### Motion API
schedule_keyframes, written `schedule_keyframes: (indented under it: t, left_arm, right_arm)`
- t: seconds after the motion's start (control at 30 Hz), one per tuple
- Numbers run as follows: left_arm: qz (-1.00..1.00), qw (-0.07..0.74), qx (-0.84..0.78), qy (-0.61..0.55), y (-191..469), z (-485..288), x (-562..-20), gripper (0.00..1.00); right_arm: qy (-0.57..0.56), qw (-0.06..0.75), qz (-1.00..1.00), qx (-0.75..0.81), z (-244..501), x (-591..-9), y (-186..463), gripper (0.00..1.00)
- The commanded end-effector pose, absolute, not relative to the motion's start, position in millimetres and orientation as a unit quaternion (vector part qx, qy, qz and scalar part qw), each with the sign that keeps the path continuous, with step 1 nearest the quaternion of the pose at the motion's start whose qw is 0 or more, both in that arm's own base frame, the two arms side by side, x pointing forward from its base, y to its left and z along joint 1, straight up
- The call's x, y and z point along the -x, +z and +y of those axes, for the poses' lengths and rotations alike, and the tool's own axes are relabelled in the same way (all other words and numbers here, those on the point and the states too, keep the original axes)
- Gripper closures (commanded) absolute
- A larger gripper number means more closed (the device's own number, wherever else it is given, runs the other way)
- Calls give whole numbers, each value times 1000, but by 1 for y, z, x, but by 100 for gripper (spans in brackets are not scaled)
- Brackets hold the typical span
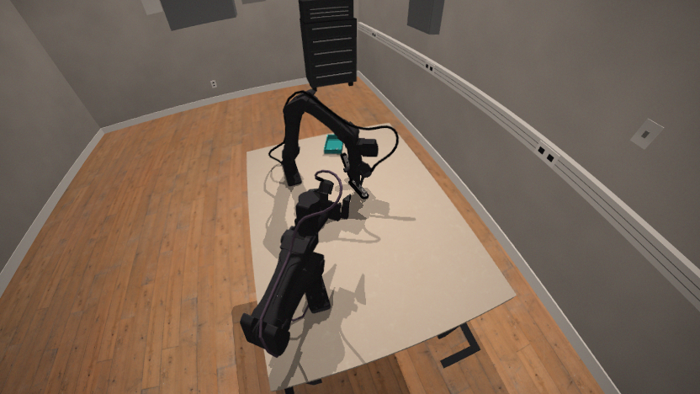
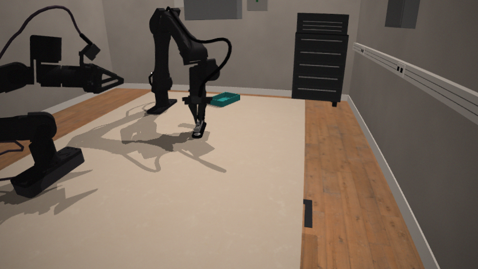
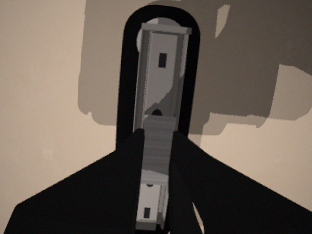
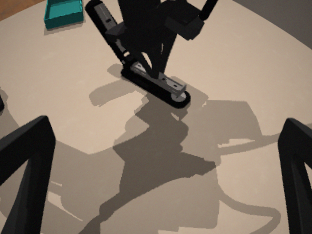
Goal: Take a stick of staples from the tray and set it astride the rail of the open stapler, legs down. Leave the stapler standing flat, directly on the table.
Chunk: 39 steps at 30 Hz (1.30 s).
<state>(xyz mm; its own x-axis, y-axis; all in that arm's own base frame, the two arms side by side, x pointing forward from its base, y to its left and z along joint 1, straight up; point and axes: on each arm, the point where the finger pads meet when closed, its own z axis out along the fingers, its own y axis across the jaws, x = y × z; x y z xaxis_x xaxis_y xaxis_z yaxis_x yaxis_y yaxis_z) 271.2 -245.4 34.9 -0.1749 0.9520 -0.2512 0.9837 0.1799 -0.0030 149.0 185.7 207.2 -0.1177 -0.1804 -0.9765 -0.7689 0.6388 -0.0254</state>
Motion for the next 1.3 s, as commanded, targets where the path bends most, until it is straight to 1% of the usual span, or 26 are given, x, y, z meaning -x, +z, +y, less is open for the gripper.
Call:
schedule_keyframes:
  t: [0.0, 0.43, 0.5, 0.6, 0.63, 0.67, 1.03, 1.27]
  left_arm:
    - [759, 121, -633, -88, 38, -249, -278, 94]
    - [760, 113, -634, -89, 25, -247, -277, 94]
    - [760, 117, -634, -85, 38, -248, -275, 94]
    - [760, 116, -634, -85, 39, -248, -274, 94]
    - [760, 116, -634, -85, 39, -248, -274, 83]
    - [760, 117, -633, -85, 40, -248, -274, 82]
    - [758, 139, -631, -93, 58, -254, -272, 82]
    - [757, 139, -632, -90, 74, -247, -275, 82]
  right_arm:
    - [262, 578, 697, 334, 184, -148, 212, 0]
    - [262, 578, 697, 334, 184, -148, 212, 0]
    - [262, 578, 697, 334, 184, -148, 212, 0]
    - [262, 578, 697, 334, 184, -148, 212, 0]
    - [262, 578, 697, 334, 184, -148, 212, 0]
    - [262, 578, 697, 334, 184, -148, 212, 0]
    - [262, 578, 697, 334, 184, -148, 212, 0]
    - [262, 578, 697, 334, 184, -148, 212, 0]
